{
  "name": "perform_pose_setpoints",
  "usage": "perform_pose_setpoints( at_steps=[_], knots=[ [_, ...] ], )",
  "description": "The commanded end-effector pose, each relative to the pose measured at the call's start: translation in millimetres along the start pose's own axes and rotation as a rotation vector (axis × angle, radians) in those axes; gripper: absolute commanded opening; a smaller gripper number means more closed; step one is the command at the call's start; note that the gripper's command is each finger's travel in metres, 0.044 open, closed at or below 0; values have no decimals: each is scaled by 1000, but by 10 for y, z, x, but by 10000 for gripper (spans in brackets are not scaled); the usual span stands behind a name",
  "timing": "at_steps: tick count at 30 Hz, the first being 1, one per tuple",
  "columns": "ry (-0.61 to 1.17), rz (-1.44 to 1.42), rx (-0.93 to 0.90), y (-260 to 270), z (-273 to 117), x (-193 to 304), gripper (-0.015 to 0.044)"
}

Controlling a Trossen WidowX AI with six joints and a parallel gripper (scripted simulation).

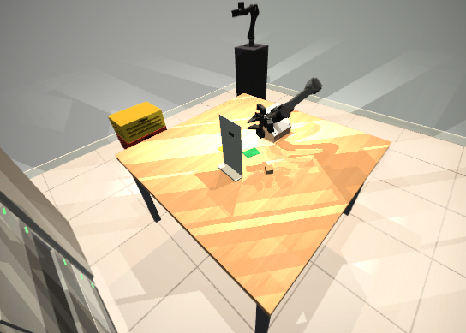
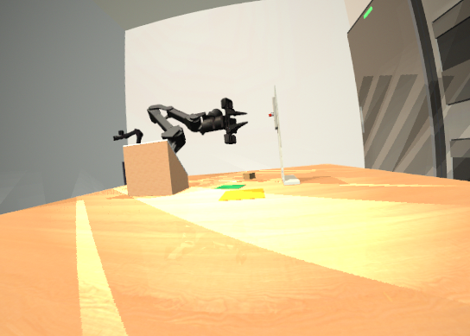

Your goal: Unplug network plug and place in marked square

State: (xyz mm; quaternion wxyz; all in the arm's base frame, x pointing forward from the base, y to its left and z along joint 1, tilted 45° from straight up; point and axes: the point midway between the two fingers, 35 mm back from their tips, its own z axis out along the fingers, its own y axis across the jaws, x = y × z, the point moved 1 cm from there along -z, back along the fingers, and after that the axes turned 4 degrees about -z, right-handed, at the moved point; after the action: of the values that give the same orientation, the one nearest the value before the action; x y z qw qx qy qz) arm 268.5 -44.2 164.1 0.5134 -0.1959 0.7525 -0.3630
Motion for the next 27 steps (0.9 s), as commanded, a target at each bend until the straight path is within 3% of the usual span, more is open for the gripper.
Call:
perform_pose_setpoints(
  at_steps=[1,27],
  knots=[
    [-5,-3,1,-15,102,-42,156],
    [-7,-4,2,-11,471,-126,156]
  ],
)
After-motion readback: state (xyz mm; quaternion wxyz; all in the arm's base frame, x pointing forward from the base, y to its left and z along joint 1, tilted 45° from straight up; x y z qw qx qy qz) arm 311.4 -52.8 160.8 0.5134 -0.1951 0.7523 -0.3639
